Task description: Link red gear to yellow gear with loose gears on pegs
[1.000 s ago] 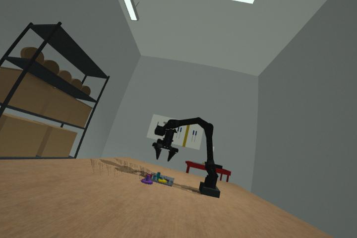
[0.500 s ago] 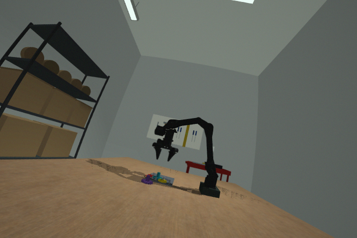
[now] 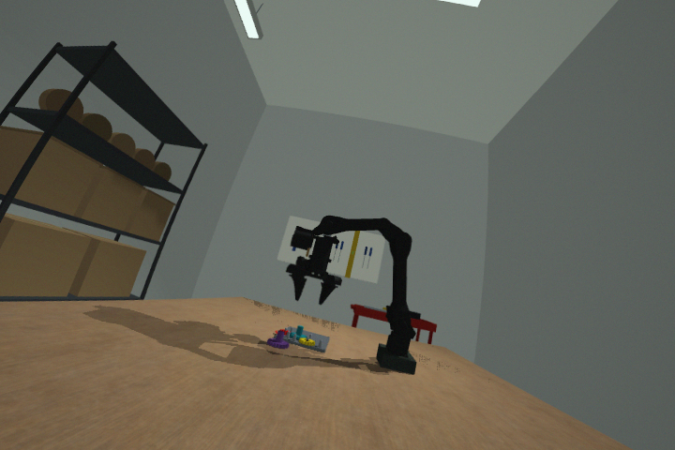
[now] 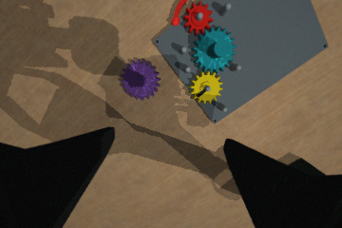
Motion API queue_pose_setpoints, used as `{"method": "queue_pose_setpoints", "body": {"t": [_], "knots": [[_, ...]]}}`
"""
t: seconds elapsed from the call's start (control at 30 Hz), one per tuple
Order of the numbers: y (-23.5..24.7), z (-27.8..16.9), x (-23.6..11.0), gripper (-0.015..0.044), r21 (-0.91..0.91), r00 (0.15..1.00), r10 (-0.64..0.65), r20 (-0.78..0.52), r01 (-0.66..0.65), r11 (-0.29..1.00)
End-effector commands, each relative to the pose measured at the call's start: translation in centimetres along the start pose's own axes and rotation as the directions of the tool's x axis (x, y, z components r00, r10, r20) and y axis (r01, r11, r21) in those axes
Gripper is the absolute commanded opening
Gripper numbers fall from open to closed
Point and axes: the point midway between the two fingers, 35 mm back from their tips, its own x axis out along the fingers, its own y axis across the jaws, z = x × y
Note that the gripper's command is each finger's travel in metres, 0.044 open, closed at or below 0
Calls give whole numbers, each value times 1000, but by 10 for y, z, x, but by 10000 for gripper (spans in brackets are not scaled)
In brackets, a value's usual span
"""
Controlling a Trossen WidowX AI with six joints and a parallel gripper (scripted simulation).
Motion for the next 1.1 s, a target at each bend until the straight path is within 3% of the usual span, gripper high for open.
{"method": "queue_pose_setpoints", "body": {"t": [0.0, 0.33, 1.07], "knots": [[24, -64, -13, 440, -31, 1000, 12, -7, -13, 999], [34, -186, -32, 440, 12, 1000, 10, -20, -9, 1000], [34, -188, -32, 440, 14, 1000, 10, -21, -9, 1000]]}}
